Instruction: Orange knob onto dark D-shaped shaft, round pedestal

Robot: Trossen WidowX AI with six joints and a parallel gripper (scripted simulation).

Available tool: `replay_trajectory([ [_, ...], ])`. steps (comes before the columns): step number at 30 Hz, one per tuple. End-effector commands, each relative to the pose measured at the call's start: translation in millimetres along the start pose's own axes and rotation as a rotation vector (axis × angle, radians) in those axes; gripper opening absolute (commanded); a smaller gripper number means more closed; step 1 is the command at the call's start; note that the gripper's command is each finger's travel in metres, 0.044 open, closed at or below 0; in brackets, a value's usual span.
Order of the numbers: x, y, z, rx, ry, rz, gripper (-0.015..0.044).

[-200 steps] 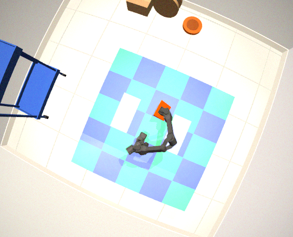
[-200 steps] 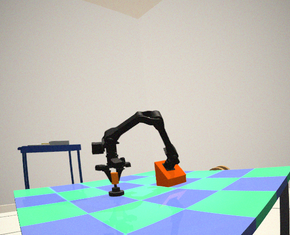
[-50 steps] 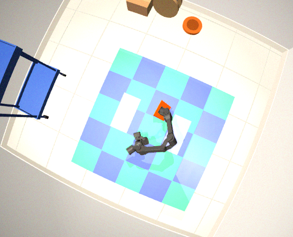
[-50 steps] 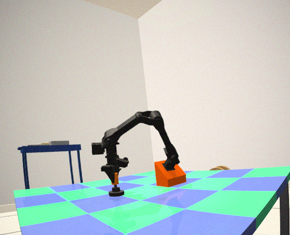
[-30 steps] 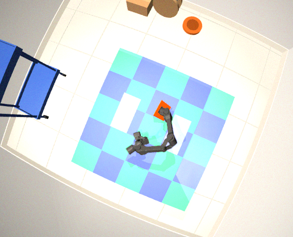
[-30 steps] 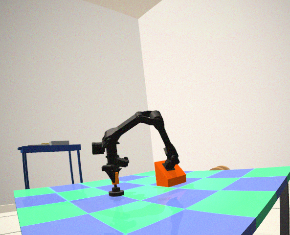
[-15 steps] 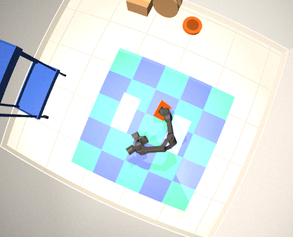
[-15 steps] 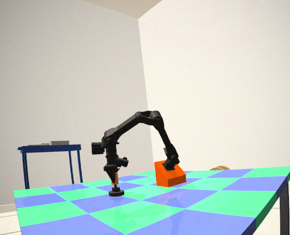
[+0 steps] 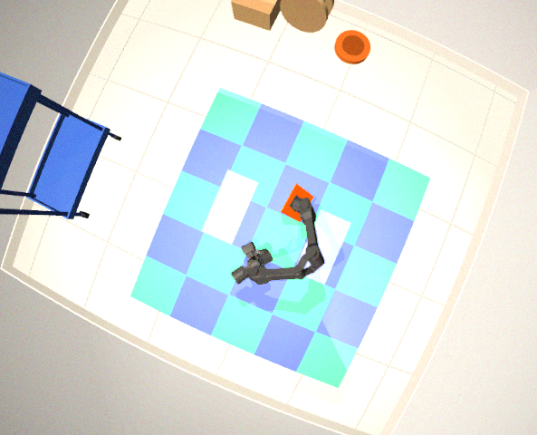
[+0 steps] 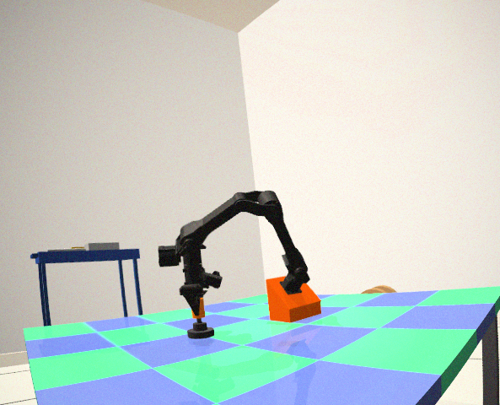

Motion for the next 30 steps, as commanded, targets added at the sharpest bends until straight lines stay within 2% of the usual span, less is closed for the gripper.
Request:
replay_trajectory([
  [1, -0.8, 0.4, -0.5, 0.002, 0.000, 0.004, 0.0000],
  [16, -0.6, 1.5, 4.8, 0.002, 0.000, -0.050, 0.0000],
  [30, 1.5, 0.4, 1.0, 0.002, 0.001, -0.880, 0.0000],
])
Point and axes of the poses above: the point midway between the two fingers, 35 mm back from their tips, its own z axis back along the fingers, its own x axis across the jaws, y = z × x, the point moved 5 cm from there along z, back along the fingers, and after that the axes turned 13 degrees about z, right-handed, at the moved point
